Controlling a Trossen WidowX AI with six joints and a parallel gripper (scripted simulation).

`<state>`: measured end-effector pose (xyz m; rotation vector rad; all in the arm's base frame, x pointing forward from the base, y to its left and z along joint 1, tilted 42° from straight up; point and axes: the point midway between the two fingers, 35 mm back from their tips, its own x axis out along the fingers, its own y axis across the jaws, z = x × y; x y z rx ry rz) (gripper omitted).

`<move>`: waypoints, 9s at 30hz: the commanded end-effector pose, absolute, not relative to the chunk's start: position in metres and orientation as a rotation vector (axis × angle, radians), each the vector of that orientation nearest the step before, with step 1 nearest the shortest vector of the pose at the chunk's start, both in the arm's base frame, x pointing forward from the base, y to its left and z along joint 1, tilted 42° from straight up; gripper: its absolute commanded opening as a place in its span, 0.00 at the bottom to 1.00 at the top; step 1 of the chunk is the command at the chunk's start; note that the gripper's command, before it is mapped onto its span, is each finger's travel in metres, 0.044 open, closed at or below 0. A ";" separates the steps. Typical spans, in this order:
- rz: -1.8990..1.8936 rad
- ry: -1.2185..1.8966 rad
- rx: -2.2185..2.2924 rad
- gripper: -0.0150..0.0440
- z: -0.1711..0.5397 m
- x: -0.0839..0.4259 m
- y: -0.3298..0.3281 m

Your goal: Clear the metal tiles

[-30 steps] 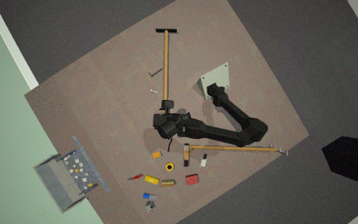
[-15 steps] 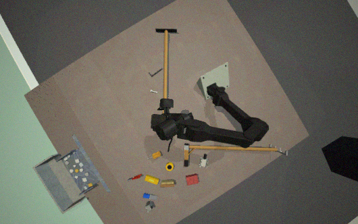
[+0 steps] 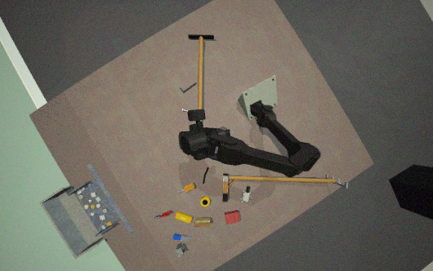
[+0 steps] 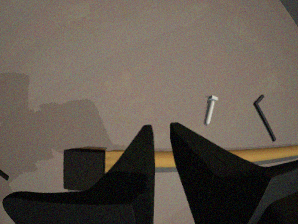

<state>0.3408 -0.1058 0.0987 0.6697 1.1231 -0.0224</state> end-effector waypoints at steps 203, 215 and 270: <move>1.259 0.983 -0.291 0.25 -0.127 0.213 -0.140; 1.258 0.983 -0.292 0.25 -0.131 0.224 -0.144; 1.258 0.980 -0.294 0.25 -0.148 0.274 -0.159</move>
